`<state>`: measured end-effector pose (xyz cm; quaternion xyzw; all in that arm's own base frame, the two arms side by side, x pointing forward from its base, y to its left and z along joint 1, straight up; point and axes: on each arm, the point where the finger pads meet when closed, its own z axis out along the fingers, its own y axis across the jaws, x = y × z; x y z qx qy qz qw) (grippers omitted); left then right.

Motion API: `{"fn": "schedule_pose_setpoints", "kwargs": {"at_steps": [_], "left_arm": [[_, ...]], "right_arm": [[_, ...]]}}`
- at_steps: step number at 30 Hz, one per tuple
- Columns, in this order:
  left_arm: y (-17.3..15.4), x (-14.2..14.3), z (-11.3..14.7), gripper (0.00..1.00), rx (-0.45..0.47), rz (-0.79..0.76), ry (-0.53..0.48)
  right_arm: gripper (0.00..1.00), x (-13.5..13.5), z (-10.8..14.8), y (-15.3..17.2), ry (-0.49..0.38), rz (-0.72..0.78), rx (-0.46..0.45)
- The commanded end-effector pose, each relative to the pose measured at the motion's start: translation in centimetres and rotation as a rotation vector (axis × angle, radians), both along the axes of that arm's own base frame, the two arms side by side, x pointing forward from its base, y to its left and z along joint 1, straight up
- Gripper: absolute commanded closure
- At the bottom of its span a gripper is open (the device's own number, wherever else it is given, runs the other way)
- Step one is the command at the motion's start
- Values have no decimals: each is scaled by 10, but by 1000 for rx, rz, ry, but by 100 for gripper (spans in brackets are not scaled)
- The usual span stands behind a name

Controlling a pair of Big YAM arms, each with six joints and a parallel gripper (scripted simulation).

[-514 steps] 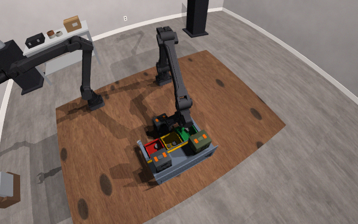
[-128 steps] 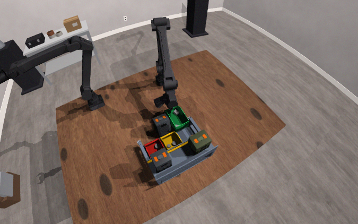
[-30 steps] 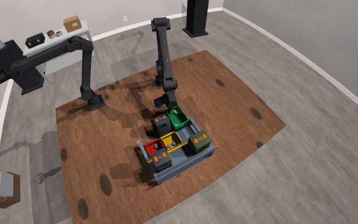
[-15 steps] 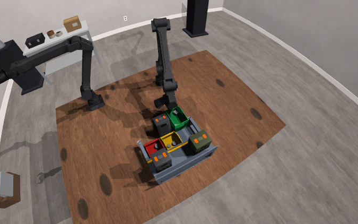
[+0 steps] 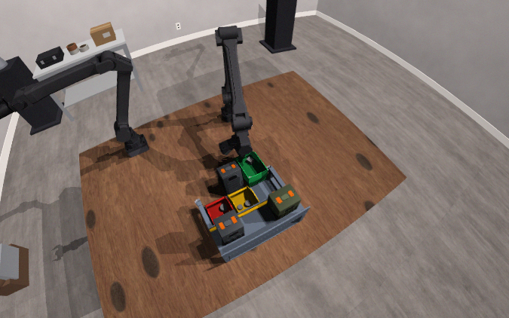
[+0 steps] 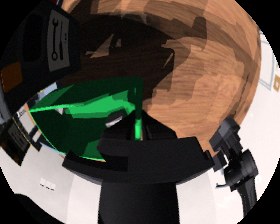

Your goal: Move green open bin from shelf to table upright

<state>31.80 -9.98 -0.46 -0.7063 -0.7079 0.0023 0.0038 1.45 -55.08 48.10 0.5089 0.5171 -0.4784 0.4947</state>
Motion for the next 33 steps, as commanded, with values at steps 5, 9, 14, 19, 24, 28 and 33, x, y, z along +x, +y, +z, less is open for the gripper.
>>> {"fn": "schedule_pose_setpoints", "kwargs": {"at_steps": [5, 9, 14, 19, 24, 28, 33], "left_arm": [[-4, 6, -3, 100, -5, 2, -15], [-3, 2, -5, 100, -3, 2, -9], [-4, 4, -6, 100, -3, 2, -10], [-3, 2, -8, 100, -2, 2, -5], [-3, 1, -9, 100, -1, 2, -3], [-3, 2, -8, 100, -2, 2, -5], [-3, 3, -8, 100, -3, 3, -7]], "right_arm": [[0, -6, 19, 6, 8, -7, -53], [0, -6, 19, 6, 8, -7, -53], [0, -6, 19, 6, 8, -7, -53], [0, -6, 19, 6, 8, -7, -53], [0, -6, 19, 6, 8, -7, -53], [0, -6, 19, 6, 8, -7, -53], [0, -6, 19, 6, 8, -7, -53]]}}
